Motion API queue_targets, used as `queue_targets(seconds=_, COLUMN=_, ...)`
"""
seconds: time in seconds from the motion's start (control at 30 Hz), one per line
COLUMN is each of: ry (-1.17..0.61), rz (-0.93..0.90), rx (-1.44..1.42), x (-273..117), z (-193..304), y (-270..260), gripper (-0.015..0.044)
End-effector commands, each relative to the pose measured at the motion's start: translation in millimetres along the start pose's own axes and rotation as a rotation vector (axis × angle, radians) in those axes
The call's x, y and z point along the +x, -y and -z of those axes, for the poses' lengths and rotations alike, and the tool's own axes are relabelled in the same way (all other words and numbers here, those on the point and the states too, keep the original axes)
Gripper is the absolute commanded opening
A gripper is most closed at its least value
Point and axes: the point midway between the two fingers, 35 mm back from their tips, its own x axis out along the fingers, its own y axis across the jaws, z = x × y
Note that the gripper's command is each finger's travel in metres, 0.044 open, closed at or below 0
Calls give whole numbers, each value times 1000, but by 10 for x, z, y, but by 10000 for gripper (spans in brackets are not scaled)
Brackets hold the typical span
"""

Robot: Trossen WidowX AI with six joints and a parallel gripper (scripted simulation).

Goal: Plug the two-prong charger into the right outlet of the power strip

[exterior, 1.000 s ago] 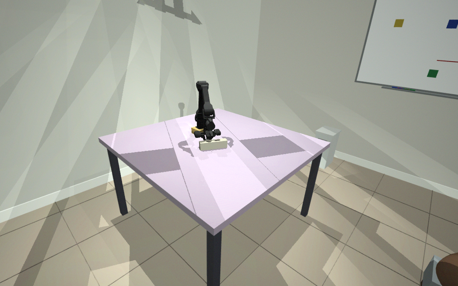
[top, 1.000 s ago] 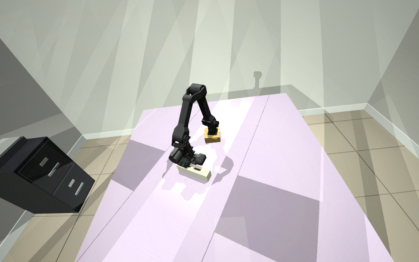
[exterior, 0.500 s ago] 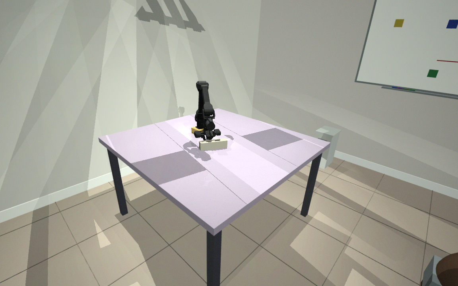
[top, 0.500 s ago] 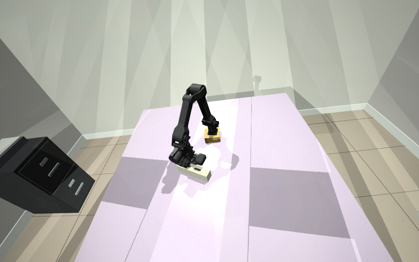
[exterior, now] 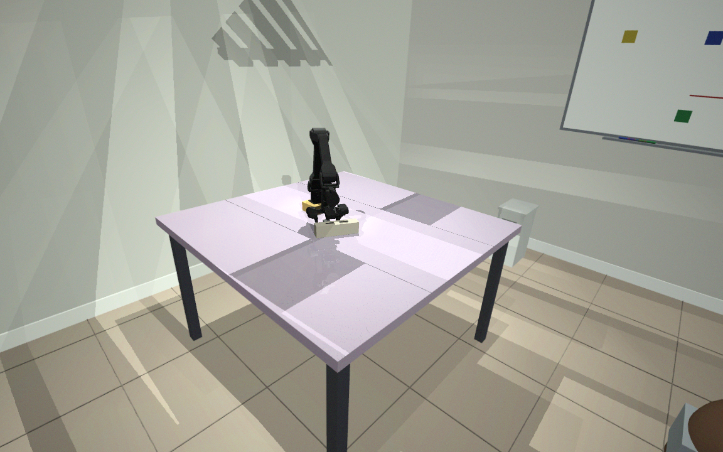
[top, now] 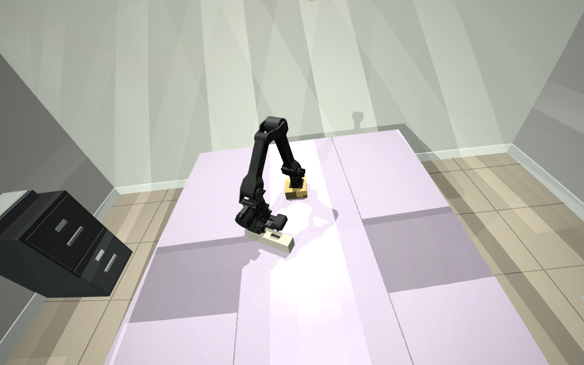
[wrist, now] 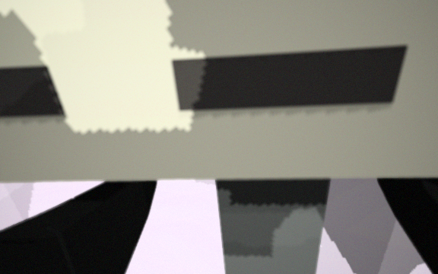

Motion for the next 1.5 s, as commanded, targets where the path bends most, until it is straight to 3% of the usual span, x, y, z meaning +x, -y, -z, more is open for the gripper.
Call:
queue_targets(seconds=0.0, ry=5, rz=1, rx=0, x=-2, z=10, y=0, gripper=440)
queue_targets(seconds=1.47, ry=25, rz=3, rx=-1, x=14, z=230, y=1, gripper=440)
